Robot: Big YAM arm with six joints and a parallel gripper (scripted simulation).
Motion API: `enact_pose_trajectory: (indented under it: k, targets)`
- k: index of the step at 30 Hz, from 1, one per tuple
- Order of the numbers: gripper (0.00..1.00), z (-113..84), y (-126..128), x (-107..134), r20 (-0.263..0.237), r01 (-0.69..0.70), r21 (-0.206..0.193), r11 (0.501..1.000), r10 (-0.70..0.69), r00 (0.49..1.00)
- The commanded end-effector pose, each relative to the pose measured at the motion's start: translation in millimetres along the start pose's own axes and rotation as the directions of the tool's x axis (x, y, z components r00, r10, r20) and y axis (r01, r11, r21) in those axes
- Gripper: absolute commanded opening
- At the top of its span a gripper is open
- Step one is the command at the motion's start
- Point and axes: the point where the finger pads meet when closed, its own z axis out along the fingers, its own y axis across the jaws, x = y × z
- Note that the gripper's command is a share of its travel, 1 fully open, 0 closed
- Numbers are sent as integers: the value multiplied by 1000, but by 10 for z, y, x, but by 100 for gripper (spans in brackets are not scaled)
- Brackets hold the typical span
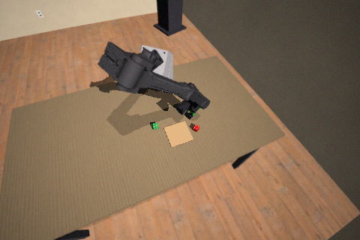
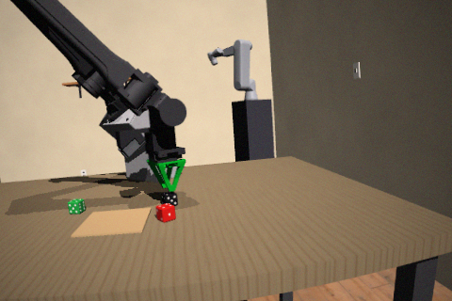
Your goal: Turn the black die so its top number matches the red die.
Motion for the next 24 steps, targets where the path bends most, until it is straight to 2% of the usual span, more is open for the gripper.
enact_pose_trajectory:
  k: [1, 24]
  targets:
    - [45, 22, 39, -58, 4, -16, -5, 1000, 16, 1000]
    - [45, 11, 59, -74, 4, -19, -7, 1000, 19, 1000]
